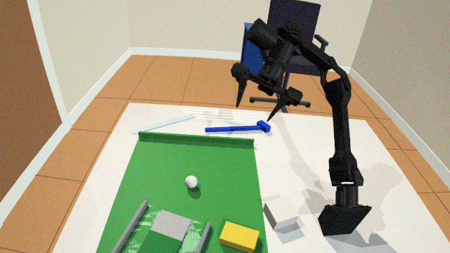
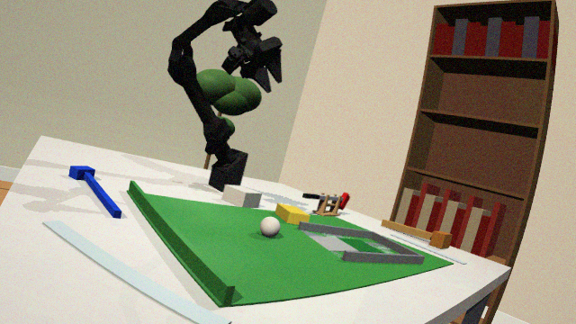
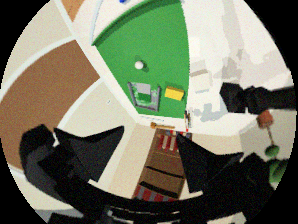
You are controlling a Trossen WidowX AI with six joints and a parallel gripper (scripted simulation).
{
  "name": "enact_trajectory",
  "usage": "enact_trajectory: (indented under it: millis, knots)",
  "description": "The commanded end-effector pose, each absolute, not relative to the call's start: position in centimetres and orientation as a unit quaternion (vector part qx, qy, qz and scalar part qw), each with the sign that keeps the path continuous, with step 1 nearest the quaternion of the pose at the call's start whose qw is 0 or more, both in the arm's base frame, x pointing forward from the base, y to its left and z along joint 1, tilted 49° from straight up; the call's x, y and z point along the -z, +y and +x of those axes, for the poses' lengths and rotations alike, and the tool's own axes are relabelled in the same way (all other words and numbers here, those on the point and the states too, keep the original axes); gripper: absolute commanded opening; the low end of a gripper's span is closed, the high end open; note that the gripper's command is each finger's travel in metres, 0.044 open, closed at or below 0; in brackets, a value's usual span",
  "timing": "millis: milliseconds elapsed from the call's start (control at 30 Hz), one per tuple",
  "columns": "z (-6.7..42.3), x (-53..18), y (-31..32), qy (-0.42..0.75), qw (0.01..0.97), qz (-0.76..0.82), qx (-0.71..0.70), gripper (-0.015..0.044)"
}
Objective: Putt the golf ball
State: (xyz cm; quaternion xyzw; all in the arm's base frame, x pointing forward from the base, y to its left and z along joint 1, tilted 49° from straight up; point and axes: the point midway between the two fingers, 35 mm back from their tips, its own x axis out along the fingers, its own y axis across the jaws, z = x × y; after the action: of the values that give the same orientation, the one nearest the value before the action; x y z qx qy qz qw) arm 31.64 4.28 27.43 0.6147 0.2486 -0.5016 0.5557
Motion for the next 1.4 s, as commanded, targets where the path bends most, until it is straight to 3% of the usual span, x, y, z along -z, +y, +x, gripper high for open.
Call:
enact_trajectory:
  millis: [0,267,567,933,1367]
  knots:
    - [31.7,-27.2,4.4,0.254,0.561,0.609,0.500,0.0426]
    - [34.9,-18.2,7.4,0.469,0.724,0.309,0.401,0.0440]
    - [35.4,-11.3,9.1,0.597,0.754,0.067,0.267,0.0440]
    - [34.4,-3.6,10.5,0.685,0.698,-0.196,0.080,0.0440]
    - [31.1,5.1,10.9,0.704,0.515,-0.457,-0.174,0.0440]
